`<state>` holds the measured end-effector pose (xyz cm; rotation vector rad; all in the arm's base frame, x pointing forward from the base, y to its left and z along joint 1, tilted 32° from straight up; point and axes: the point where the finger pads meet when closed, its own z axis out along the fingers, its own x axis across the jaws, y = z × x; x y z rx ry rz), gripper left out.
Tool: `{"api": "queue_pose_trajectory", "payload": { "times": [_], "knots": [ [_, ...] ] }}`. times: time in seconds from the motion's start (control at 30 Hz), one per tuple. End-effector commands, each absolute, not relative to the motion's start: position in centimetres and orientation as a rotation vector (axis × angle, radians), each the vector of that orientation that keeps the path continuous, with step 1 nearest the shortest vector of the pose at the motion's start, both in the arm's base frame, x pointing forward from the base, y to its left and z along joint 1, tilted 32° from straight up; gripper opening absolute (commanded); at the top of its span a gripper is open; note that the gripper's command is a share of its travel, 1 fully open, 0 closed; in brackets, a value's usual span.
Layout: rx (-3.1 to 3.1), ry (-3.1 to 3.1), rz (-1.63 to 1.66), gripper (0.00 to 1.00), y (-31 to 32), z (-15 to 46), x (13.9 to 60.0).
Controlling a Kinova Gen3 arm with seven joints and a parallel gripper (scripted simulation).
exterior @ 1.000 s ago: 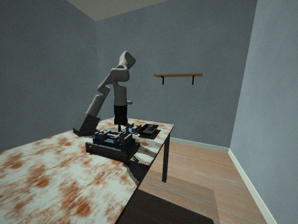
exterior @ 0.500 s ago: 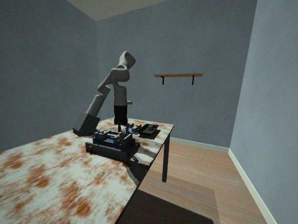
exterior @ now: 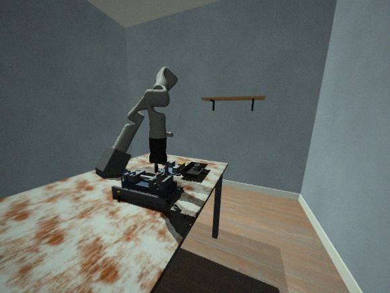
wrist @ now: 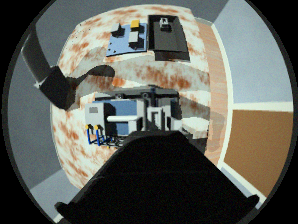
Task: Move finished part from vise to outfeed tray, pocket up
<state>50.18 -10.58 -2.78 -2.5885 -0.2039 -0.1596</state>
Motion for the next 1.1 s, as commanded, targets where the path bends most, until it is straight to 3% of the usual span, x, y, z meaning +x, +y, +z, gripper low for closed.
{"api": "queue_pose_trajectory", "payload": {
  "times": [0.0,1.07],
  "knots": [
    [-2.590,-0.203,-0.162,1.00,-10.65,-2.73,50.22],
    [-2.590,-0.203,-0.162,1.00,-10.23,-3.42,50.28]
  ]
}}
